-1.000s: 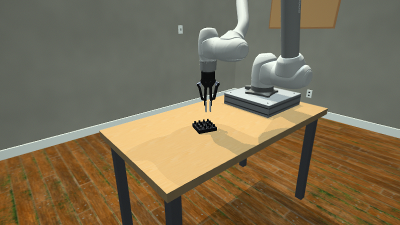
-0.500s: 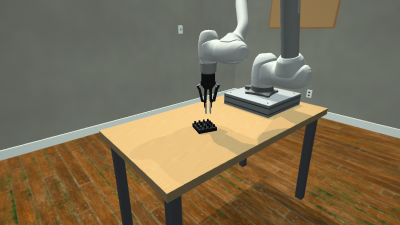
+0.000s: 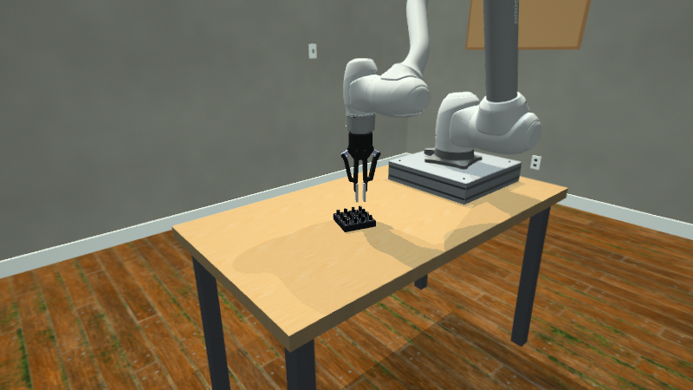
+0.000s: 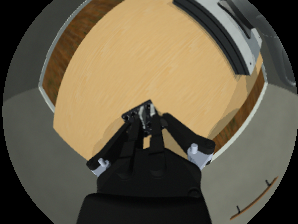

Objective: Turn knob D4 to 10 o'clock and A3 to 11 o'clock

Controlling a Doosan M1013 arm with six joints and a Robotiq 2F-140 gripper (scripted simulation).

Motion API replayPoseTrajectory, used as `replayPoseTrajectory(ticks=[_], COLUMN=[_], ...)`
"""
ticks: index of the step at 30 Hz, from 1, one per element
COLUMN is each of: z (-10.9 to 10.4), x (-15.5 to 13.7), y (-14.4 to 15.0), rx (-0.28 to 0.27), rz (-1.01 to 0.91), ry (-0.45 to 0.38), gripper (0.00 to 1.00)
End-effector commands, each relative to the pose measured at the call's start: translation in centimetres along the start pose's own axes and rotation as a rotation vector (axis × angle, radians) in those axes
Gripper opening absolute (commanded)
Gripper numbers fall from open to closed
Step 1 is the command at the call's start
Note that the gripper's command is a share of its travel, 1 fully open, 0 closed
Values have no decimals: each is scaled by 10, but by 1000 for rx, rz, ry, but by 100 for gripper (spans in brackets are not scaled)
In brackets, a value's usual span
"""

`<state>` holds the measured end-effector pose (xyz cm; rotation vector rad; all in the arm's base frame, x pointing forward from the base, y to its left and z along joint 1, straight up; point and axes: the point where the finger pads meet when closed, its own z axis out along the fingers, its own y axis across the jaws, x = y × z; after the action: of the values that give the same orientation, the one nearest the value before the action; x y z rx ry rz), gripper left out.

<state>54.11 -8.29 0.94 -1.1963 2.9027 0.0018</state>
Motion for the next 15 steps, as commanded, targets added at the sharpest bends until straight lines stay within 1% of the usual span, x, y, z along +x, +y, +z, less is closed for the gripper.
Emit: replayPoseTrajectory(ticks=[1, 15], z=[5, 13], x=[0, 0], y=[0, 0], rx=[0, 0], rz=[0, 0], ry=[0, 0], gripper=[12, 12])
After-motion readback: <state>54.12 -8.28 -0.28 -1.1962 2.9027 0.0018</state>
